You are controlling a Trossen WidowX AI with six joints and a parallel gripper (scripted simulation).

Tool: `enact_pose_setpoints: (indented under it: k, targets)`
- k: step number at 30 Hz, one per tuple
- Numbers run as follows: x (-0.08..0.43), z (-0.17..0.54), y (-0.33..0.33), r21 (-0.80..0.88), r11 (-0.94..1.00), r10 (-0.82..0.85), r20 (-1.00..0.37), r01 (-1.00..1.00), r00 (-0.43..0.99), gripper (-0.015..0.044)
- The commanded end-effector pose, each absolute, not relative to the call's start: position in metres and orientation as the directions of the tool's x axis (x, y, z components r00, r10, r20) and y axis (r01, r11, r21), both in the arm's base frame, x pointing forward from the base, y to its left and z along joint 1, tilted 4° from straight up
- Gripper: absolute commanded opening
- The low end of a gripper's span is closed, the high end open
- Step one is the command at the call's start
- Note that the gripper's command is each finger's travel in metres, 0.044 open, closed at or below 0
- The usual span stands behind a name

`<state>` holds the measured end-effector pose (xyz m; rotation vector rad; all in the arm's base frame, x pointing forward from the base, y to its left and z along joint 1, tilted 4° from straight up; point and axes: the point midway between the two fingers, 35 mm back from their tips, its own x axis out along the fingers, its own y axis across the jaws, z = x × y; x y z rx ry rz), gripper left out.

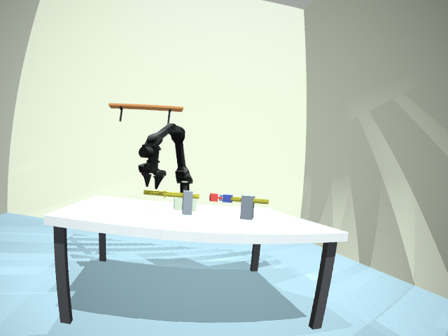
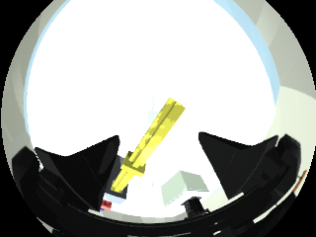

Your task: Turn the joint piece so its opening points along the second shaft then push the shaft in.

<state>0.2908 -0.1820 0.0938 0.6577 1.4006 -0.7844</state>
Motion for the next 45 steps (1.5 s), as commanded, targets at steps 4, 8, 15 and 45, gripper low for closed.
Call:
enact_pose_setpoints:
  k: [4, 8, 15, 45]
  targets:
    - [0.290, 0.081, -0.182, -0.055, 0.397, -0.090, -0.996, 0.916, -0.021, 0.0440]
    - [0.290, 0.075, -0.183, -0.053, 0.268, -0.090, -0.995, 0.962, -0.029, 0.0440]
    - [0.290, 0.065, -0.183, -0.048, 0.056, -0.091, -0.995, 0.997, -0.043, 0.0440]
    - [0.289, 0.036, -0.184, -0.048, 0.050, -0.090, -0.995, 0.998, -0.043, 0.0335]
